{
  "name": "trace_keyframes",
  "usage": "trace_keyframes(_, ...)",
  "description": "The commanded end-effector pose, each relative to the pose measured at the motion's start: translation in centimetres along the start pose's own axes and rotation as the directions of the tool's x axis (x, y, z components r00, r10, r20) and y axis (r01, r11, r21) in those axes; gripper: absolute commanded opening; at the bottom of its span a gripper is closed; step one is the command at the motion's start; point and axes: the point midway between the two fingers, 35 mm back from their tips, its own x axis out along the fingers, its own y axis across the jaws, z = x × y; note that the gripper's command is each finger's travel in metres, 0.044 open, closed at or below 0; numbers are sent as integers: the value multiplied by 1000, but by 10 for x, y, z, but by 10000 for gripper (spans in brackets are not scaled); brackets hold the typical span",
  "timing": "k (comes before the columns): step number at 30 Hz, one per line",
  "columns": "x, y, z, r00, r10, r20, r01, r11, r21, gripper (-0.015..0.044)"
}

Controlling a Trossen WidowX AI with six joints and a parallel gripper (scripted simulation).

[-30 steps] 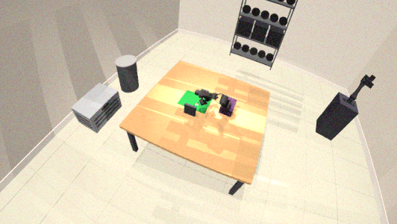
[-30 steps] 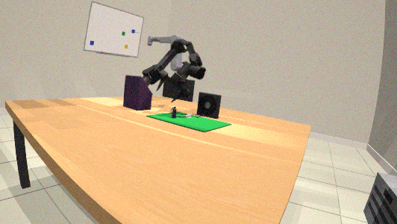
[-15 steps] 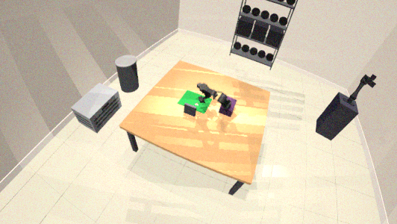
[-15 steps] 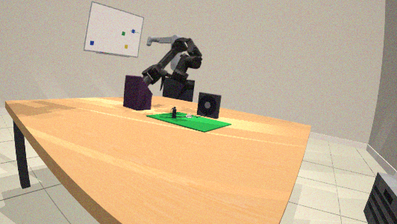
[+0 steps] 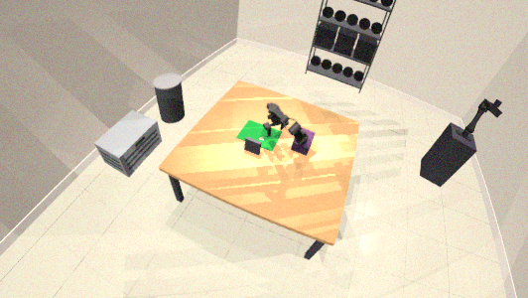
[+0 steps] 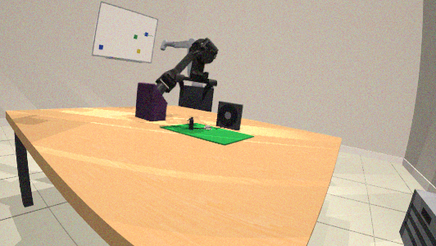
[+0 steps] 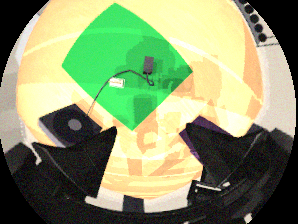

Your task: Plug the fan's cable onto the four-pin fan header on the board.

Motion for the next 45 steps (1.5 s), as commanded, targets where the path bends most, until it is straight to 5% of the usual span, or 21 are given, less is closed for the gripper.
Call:
trace_keyframes(1, 0, 0, 0, 1000, 0, 0, 0, 1000, 0, 440)
trace_keyframes(18, -45, -11, 99, 999, 48, 3, -48, 988, 144, 440)
trace_keyframes(28, 53, -6, 99, 999, 51, 2, -51, 988, 143, 440)
trace_keyframes(45, 72, -4, 100, 999, 51, 2, -51, 988, 143, 440)
